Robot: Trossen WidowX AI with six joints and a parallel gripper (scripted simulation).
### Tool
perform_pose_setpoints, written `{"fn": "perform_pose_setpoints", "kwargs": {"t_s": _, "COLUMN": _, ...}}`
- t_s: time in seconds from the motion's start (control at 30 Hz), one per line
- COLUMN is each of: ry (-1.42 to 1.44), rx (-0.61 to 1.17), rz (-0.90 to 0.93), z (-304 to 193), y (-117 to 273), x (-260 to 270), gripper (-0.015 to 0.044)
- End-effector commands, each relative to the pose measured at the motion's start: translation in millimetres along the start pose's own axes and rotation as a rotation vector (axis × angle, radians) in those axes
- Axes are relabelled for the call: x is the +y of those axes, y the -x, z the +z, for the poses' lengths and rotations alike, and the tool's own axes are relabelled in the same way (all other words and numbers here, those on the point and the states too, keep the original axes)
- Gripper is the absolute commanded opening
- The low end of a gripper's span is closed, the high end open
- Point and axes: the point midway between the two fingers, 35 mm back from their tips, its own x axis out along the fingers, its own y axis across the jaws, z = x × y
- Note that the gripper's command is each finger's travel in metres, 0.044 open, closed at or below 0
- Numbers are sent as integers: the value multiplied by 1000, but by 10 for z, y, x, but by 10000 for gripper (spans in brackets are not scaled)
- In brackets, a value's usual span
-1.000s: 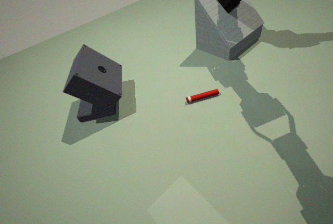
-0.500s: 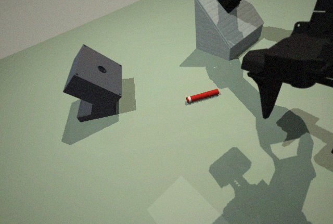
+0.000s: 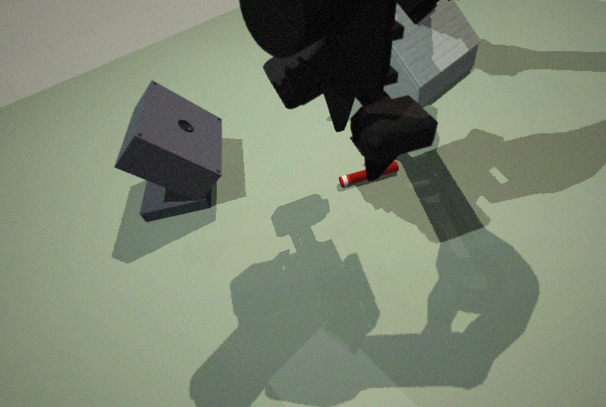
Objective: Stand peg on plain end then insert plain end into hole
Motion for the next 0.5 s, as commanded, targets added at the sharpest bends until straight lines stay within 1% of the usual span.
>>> {"fn": "perform_pose_setpoints", "kwargs": {"t_s": 0.0, "ry": -70, "rx": 71, "rz": 17, "z": 15, "y": 15, "x": -312, "gripper": 440}}
{"fn": "perform_pose_setpoints", "kwargs": {"t_s": 0.23, "ry": -70, "rx": 71, "rz": 17, "z": 16, "y": 4, "x": -311, "gripper": 440}}
{"fn": "perform_pose_setpoints", "kwargs": {"t_s": 0.47, "ry": -70, "rx": 71, "rz": 16, "z": 21, "y": -109, "x": -309, "gripper": 440}}
